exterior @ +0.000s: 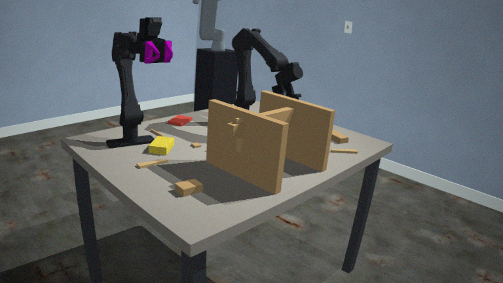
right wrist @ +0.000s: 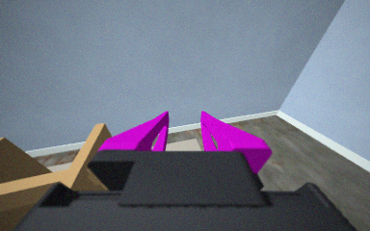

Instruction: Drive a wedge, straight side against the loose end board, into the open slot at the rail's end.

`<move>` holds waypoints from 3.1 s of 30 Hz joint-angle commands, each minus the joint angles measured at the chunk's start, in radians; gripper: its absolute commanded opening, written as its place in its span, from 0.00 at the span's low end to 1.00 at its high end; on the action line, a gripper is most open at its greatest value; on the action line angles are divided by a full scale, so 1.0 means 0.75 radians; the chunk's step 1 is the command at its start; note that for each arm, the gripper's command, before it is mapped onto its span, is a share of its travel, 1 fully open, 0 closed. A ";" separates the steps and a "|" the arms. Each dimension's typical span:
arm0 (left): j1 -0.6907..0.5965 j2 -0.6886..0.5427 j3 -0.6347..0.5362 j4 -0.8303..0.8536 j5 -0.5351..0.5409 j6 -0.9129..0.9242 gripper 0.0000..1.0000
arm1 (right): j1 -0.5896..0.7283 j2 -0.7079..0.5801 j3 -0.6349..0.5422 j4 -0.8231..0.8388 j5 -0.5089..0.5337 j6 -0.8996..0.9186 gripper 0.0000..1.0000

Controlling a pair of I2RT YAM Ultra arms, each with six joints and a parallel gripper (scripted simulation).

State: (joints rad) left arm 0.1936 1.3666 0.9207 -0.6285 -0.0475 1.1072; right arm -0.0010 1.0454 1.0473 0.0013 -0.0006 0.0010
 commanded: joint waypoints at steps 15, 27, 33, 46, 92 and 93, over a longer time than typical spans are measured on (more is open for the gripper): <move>-0.037 -0.111 -0.068 0.689 -0.133 -0.774 0.02 | 0.015 0.001 0.051 -0.013 0.009 -0.006 0.41; -0.134 -0.142 -0.046 1.089 -0.244 -1.199 0.02 | 0.015 0.001 0.051 -0.013 0.009 -0.006 0.41; -0.178 -0.172 -0.033 1.258 -0.289 -1.422 0.02 | 0.015 0.001 0.051 -0.013 0.009 -0.006 0.41; -0.456 0.003 0.039 1.449 -0.660 -1.476 0.02 | 0.015 0.001 0.051 -0.013 0.009 -0.006 0.41; -0.528 0.068 0.007 1.532 -0.644 -1.502 0.02 | 0.015 0.001 0.051 -0.013 0.009 -0.006 0.41; -0.535 0.077 -0.028 1.552 -0.646 -1.498 0.02 | 0.015 0.001 0.051 -0.013 0.009 -0.006 0.41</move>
State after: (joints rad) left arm -0.2111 1.4143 0.9165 0.5056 -0.5301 -0.0116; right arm -0.0010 1.0454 1.0473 0.0013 -0.0006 0.0010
